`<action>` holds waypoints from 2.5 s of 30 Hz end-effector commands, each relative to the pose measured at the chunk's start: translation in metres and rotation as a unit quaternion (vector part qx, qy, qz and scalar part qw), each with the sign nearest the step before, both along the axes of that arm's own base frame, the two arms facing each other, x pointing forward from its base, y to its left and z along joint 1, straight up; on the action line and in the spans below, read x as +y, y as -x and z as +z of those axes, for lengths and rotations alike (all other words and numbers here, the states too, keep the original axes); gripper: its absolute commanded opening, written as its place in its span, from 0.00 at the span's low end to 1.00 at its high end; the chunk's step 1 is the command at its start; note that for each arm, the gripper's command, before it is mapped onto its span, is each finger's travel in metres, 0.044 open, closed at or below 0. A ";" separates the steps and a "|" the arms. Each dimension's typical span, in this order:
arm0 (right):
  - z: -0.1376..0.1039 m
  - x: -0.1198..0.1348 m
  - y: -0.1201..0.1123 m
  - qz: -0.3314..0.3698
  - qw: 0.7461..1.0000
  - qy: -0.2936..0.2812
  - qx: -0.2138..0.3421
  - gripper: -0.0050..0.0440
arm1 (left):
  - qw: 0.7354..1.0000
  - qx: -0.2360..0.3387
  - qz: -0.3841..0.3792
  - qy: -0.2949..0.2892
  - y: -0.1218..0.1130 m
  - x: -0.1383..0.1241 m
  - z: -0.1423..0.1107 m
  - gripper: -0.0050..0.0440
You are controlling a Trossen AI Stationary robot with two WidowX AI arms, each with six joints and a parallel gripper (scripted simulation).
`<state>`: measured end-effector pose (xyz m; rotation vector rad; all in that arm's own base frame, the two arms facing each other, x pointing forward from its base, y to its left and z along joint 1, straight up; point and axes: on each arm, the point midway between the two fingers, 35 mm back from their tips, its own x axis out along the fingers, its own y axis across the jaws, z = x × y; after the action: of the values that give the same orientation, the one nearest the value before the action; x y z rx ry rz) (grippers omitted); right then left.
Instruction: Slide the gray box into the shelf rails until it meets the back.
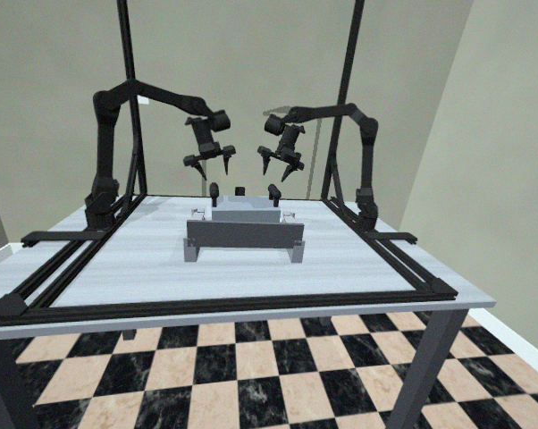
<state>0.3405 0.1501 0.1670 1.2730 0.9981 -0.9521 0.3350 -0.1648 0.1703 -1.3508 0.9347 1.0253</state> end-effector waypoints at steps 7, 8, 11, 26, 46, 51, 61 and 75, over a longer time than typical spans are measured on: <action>-0.012 0.000 -0.001 -0.003 1.000 0.001 0.000 0.88 | 1.000 0.005 0.003 -0.006 0.001 0.002 -0.016 0.88; -0.014 0.000 -0.001 -0.003 1.000 0.001 0.000 0.88 | 1.000 0.005 0.003 -0.006 0.000 0.001 -0.017 0.88; -0.016 0.000 -0.001 -0.003 1.000 0.001 0.000 0.88 | 1.000 0.005 0.003 -0.006 0.000 0.001 -0.019 0.88; -0.039 0.001 -0.003 -0.002 1.000 0.001 0.000 0.88 | 1.000 0.005 0.003 -0.006 -0.001 0.001 -0.042 0.88; -0.067 0.000 -0.002 -0.002 1.000 0.001 0.000 0.88 | 1.000 0.005 0.002 -0.006 0.000 0.001 -0.070 0.88; -0.075 0.000 -0.001 -0.002 1.000 0.001 0.000 0.88 | 1.000 0.005 0.002 -0.006 0.000 0.001 -0.079 0.88; -0.083 0.000 -0.001 -0.002 1.000 0.001 0.000 0.78 | 1.000 0.005 0.002 -0.006 0.001 0.002 -0.086 0.78; -0.083 0.000 -0.001 -0.002 1.000 0.001 0.000 0.43 | 1.000 0.005 0.002 -0.006 0.001 0.002 -0.086 0.43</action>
<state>0.3408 0.1493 0.0848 1.2726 0.9966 -0.9563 0.3341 -0.1638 0.0856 -1.3413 0.9368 1.0362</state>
